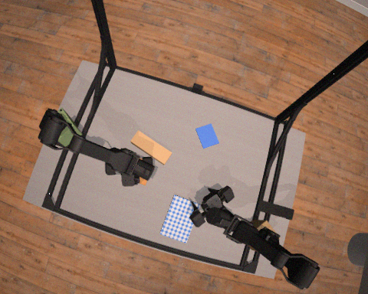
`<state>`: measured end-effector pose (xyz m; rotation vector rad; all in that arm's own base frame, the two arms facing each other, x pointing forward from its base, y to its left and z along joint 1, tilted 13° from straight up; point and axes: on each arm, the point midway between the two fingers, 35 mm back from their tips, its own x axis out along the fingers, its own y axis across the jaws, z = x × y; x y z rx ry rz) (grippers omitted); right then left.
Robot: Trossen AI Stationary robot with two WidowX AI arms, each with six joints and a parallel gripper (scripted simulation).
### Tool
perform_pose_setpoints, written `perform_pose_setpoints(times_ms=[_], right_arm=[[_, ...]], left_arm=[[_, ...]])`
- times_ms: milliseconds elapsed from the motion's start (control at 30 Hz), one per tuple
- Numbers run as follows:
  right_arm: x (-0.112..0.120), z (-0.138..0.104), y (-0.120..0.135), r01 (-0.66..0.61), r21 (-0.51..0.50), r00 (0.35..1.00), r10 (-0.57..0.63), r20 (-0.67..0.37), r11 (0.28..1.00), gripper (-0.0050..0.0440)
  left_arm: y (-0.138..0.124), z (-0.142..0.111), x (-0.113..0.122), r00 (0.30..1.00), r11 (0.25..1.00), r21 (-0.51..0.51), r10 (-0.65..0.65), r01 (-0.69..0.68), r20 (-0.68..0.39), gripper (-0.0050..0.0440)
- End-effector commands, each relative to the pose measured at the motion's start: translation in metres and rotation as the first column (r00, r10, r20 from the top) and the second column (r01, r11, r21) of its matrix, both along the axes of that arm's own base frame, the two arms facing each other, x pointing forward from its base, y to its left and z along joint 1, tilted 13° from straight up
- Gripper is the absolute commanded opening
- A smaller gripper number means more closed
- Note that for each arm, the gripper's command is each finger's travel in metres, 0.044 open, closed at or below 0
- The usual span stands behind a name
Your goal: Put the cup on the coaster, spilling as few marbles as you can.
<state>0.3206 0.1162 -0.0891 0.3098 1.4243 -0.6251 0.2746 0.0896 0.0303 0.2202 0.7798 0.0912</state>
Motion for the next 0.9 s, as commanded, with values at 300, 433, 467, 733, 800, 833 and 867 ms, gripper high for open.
perform_pose_setpoints(times_ms=[300, 433, 467, 733, 800, 833, 867], right_arm=[[-0.005, -0.012, -0.006, 0.001, -0.015, 1.0, -0.001, -0.022, 1.0, 0.0], [0.0, -0.001, -0.001, 0.0, 0.002, 1.0, 0.0, 0.002, 1.0, 0.0], [0.0, -0.001, -0.001, 0.0, 0.002, 1.0, 0.0, 0.002, 1.0, 0.0], [0.0, -0.001, -0.001, 0.0, 0.002, 1.0, 0.0, 0.002, 1.0, 0.0], [0.0, -0.001, -0.001, 0.0, 0.002, 1.0, 0.0, 0.002, 1.0, 0.0], [0.0, -0.001, -0.001, 0.0, 0.002, 1.0, 0.0, 0.002, 1.0, 0.0], [0.0, -0.001, -0.001, 0.0, 0.002, 1.0, 0.0, 0.002, 1.0, 0.0024]], left_arm=[[0.0, 0.0, 0.0, 1.0, 1.0, 0.0, 0.0, 0.0, 0.0, 0.04], [0.0, 0.0, 0.0, 1.0, 1.0, 0.0, 0.0, 0.0, 0.0, 0.04], [0.0, 0.0, 0.0, 1.0, 1.0, 0.0, 0.0, 0.0, 0.0, 0.04], [0.0, 0.0, 0.0, 1.0, 1.0, 0.0, 0.0, 0.0, 0.0, 0.04], [0.0, 0.0, 0.0, 1.0, 1.0, 0.0, 0.0, 0.0, 0.0, 0.04], [0.0, 0.0, 0.0, 1.0, 1.0, 0.0, 0.0, 0.0, 0.0, 0.04], [0.0, 0.0, 0.0, 1.0, 1.0, 0.0, 0.0, 0.0, 0.0, 0.04]])
